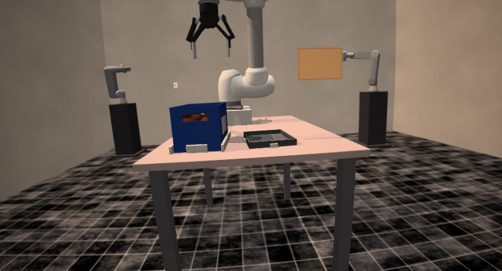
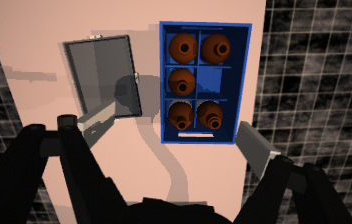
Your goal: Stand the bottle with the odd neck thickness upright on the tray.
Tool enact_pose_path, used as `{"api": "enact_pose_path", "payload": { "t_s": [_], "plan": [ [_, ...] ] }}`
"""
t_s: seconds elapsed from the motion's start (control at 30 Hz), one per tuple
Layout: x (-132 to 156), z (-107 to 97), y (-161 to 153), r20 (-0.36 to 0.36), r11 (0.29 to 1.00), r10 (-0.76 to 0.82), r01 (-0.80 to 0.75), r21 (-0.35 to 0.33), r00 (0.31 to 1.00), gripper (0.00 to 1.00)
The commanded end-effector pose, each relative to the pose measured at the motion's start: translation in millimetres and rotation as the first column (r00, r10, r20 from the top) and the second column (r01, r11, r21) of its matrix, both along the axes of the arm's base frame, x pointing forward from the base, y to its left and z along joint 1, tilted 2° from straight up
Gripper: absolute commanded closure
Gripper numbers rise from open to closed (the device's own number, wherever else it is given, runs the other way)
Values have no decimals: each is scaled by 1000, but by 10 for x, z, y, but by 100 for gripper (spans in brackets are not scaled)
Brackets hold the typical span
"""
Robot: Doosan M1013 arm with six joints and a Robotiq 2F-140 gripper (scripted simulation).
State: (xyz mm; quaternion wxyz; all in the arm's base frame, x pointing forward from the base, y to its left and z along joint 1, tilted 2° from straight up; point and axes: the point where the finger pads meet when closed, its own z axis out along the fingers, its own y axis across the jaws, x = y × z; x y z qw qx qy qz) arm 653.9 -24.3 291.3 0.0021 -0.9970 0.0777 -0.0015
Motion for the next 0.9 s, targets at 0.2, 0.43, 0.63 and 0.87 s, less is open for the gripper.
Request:
{"api": "enact_pose_path", "payload": {
  "t_s": [0.2, 0.43, 0.63, 0.87],
  "plan": [
    [38, -799, -641, 11, 913, -407, 407, 19, 913, 0],
    [-1, -1121, -904, 11, 829, -559, 559, 27, 829, 0],
    [-18, -1219, -984, 11, 798, -603, 602, 30, 798, 0],
    [-18, -1219, -984, 11, 798, -603, 602, 30, 798, 100]
  ]
}}
